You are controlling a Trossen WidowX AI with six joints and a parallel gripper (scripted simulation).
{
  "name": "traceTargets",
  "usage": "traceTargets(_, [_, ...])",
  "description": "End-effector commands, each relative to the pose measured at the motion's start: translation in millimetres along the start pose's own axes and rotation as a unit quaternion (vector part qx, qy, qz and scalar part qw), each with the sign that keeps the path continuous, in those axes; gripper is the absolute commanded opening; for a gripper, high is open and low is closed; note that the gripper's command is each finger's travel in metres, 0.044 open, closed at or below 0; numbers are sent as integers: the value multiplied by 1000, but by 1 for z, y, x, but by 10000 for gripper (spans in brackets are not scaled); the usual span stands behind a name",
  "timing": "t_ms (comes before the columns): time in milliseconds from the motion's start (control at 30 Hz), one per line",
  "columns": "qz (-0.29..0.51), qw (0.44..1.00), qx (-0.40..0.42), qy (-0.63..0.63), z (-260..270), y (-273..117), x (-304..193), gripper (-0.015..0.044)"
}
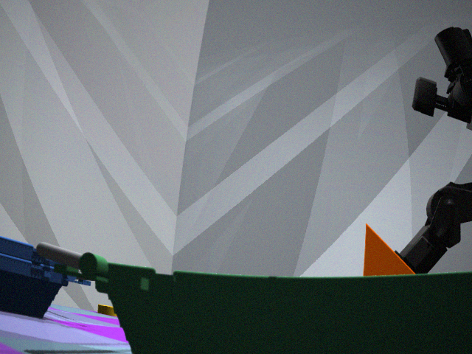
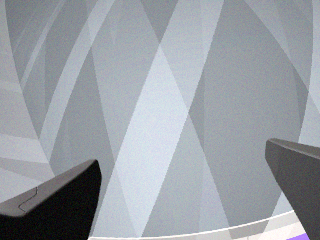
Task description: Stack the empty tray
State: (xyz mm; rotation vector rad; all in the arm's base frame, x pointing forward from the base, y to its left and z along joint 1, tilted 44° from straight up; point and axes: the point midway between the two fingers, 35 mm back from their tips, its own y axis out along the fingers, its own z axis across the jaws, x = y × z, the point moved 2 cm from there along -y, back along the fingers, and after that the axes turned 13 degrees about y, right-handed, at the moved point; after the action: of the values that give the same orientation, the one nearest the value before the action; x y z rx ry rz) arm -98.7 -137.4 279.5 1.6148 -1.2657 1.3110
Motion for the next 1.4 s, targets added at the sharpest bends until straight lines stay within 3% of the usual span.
traceTargets(0, [0,1000,0,0,0,0,0,374])
traceTargets(233, [2,1000,5,-3,2,-1,0,190])
traceTargets(367, [49,991,109,-59,43,-16,-1,85])
traceTargets(633, [137,905,346,-208,125,-92,-16,85])
traceTargets(900, [187,739,541,-356,163,-206,-44,85])
traceTargets(1367, [186,460,691,-526,134,-360,-96,85])
